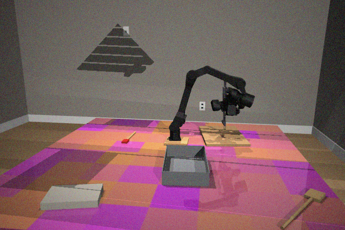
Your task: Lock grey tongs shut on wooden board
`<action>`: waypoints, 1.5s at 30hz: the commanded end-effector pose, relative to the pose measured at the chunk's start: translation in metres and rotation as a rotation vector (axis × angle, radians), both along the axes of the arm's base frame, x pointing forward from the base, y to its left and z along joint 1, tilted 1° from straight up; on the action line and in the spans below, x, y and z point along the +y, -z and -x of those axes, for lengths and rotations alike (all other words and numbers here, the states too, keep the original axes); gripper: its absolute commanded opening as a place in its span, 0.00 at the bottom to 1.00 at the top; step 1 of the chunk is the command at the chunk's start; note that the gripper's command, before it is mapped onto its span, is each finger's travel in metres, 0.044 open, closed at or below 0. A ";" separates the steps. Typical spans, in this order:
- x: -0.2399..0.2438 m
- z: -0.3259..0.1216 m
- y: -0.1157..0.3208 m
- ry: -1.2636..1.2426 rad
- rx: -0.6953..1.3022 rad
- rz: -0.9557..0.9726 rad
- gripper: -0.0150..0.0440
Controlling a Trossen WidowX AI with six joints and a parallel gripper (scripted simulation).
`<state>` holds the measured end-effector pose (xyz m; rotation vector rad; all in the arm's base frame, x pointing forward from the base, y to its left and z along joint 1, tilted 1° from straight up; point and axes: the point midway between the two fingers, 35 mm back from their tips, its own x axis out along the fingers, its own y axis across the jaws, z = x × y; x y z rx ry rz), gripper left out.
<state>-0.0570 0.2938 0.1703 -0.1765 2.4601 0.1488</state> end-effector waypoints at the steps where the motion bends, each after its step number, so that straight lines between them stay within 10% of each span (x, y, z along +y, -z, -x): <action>1: 0.000 0.001 -0.001 0.001 0.011 0.000 0.00; 45: -0.006 0.020 -0.004 -0.097 -0.639 -0.073 0.00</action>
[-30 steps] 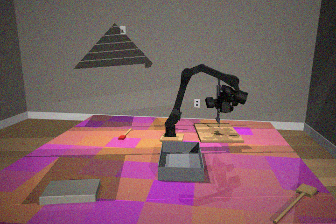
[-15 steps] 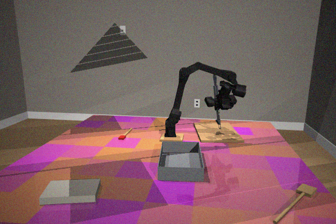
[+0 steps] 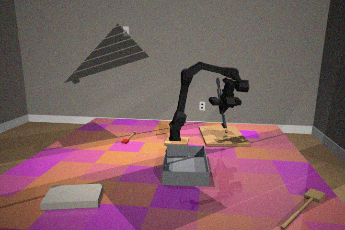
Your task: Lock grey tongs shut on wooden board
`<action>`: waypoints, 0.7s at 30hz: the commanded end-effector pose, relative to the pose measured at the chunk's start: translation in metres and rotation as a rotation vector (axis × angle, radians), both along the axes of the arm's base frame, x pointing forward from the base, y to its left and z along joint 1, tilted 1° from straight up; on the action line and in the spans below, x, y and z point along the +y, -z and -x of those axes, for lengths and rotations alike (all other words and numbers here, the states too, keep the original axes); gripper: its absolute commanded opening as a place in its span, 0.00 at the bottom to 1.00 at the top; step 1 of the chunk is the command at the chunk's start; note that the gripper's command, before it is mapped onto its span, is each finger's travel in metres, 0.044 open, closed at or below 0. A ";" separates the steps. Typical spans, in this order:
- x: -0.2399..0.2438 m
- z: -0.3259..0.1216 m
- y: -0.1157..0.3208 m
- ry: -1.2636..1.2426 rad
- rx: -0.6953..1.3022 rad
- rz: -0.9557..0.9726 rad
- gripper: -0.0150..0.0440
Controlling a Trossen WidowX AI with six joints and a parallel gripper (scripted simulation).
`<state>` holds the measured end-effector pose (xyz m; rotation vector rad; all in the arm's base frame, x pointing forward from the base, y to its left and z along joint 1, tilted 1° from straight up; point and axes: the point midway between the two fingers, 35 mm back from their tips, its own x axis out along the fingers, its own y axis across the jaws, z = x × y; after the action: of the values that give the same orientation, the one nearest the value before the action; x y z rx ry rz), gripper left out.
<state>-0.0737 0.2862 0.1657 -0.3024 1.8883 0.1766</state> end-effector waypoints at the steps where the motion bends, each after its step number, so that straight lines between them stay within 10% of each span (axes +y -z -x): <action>1: 0.001 0.004 -0.009 0.021 -0.105 -0.047 0.00; 21: 0.005 0.011 -0.019 0.084 -0.296 -0.135 0.00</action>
<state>-0.0849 0.2905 0.1834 -0.1600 1.5877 0.1834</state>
